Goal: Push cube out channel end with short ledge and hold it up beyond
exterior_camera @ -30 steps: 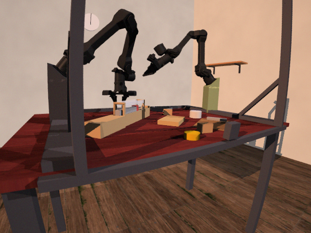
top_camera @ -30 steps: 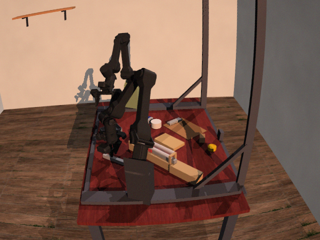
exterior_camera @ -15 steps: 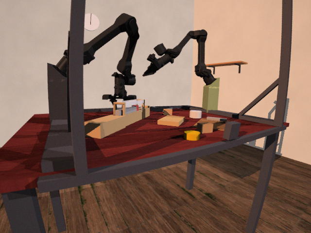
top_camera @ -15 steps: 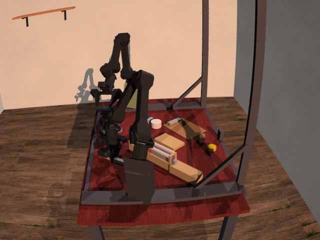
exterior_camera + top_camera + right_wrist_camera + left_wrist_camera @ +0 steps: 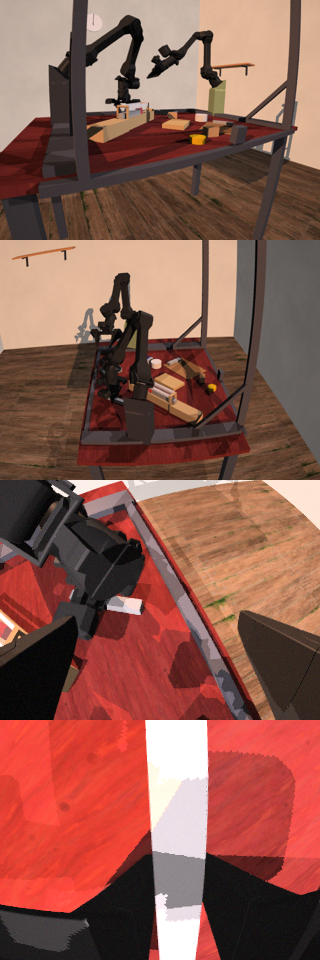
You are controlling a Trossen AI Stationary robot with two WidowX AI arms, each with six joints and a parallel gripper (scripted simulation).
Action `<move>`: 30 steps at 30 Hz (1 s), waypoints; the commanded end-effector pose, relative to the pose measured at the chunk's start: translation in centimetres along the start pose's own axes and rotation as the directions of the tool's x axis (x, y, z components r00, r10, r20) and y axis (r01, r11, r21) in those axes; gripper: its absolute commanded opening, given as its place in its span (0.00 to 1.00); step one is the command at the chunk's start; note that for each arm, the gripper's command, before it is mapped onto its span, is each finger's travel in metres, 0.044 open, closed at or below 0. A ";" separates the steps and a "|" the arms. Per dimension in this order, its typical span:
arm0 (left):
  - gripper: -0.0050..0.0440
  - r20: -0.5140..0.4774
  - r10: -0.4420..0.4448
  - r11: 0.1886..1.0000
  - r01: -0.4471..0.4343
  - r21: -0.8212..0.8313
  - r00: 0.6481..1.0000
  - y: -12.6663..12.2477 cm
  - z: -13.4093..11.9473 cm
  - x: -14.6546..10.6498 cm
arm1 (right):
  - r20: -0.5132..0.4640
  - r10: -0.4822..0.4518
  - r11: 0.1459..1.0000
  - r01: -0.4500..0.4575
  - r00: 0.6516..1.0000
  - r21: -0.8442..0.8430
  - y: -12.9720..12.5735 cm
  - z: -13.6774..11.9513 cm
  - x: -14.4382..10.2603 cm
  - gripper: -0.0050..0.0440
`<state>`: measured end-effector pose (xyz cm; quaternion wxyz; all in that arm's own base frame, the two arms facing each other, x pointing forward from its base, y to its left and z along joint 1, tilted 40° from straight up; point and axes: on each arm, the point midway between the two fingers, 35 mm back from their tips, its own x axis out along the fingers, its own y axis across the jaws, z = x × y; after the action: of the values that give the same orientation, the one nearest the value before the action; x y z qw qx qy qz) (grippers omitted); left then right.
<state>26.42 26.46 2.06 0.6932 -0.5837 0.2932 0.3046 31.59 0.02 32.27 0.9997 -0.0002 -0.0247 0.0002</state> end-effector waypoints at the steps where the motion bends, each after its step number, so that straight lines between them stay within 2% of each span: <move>1: 0.10 0.012 -0.004 1.000 0.004 0.002 1.000 -0.3 0.3 -0.3 | 0.030 -0.001 1.000 0.001 1.000 0.001 0.0 1.1 -0.3 0.92; 9: 0.10 0.012 -0.004 1.000 0.004 0.002 1.000 -0.3 0.3 -0.3 | 0.030 -0.001 1.000 0.001 1.000 0.001 0.0 1.1 -0.3 0.92; 30: 0.10 0.018 -0.010 1.000 0.010 0.008 1.000 -0.4 0.4 -3.4 | 0.030 -0.001 1.000 0.001 1.000 0.001 0.0 1.1 -0.3 0.92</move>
<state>24.98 26.15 3.51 0.6894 -0.5857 0.2964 0.3061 31.59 0.02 32.27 0.9997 -0.0002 -0.0247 0.0002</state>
